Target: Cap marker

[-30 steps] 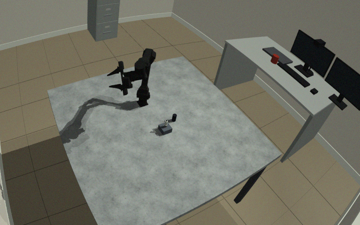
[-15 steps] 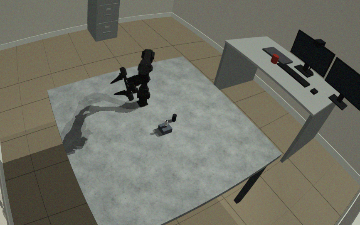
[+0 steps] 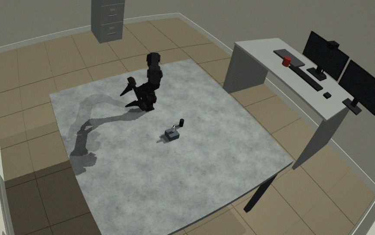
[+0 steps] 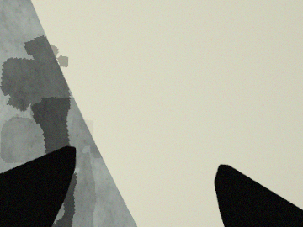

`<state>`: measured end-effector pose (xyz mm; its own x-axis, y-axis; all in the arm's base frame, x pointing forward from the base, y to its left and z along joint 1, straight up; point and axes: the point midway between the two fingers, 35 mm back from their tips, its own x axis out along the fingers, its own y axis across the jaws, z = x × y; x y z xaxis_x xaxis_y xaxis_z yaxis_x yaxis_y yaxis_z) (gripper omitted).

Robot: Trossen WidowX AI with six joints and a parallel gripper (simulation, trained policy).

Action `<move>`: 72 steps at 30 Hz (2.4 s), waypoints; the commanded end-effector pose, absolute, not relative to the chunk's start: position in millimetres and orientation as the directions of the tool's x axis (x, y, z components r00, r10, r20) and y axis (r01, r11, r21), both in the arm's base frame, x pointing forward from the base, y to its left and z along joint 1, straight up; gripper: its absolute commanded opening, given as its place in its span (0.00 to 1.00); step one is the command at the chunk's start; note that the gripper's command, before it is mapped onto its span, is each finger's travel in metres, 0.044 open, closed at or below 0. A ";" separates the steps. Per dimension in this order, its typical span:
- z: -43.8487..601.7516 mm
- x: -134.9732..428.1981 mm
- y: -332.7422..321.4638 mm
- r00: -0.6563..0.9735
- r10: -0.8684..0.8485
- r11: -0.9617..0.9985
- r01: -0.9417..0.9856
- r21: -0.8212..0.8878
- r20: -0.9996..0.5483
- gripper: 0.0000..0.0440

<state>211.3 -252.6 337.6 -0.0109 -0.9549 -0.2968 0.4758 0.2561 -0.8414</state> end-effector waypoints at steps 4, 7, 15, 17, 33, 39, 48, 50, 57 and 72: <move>328.4 228.2 -244.7 0.042 -0.942 0.311 0.480 -0.820 -0.332 0.71; 323.5 235.9 -240.3 0.066 -0.934 0.337 0.480 -0.810 -0.350 0.71; 310.1 255.6 -227.1 0.125 -0.908 0.408 0.476 -0.780 -0.399 0.71; 306.8 260.3 -223.6 0.139 -0.901 0.425 0.474 -0.771 -0.411 0.71; 279.8 293.8 -190.9 0.231 -0.826 0.560 0.447 -0.698 -0.514 0.71; 269.4 303.9 -177.4 0.255 -0.792 0.606 0.433 -0.667 -0.555 0.72; 254.0 316.1 -156.3 0.280 -0.737 0.671 0.410 -0.618 -0.615 0.72; 250.6 318.5 -151.4 0.284 -0.725 0.684 0.404 -0.607 -0.628 0.73; 239.0 325.7 -133.8 0.294 -0.678 0.729 0.385 -0.566 -0.673 0.73; 215.1 335.8 -93.8 0.294 -0.571 0.811 0.343 -0.473 -0.766 0.74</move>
